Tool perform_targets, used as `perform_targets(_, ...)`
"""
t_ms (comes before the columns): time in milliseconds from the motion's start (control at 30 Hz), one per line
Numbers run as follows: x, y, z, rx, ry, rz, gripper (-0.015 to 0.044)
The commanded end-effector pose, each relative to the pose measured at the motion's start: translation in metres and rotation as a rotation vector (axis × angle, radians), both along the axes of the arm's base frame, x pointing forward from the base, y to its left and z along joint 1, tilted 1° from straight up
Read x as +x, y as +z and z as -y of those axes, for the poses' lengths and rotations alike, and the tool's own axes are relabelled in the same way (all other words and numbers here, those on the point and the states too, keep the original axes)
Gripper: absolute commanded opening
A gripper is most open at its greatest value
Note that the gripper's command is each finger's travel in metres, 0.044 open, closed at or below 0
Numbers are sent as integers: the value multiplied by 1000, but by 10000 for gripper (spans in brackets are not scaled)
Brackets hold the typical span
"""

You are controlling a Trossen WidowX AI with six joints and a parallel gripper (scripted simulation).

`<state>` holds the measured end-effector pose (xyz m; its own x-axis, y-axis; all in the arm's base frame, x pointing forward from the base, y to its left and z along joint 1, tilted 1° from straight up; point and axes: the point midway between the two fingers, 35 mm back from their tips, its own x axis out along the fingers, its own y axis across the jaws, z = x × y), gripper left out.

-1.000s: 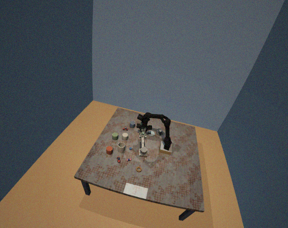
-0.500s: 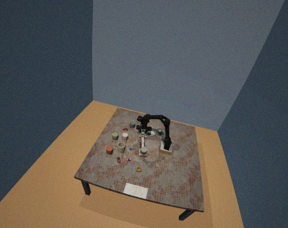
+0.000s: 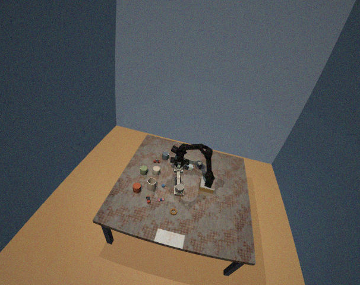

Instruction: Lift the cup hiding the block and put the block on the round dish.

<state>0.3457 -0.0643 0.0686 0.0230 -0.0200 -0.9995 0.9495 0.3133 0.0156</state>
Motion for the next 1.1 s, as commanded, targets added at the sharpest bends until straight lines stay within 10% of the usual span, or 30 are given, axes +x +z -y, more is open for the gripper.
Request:
perform_targets(0, 0, -1, 0, 3, -4, 1, 89)
perform_targets(167, 1, 7, 0, 3, -4, 2, 0)
perform_targets(1067, -7, 80, 22, 1, -4, 1, 0)
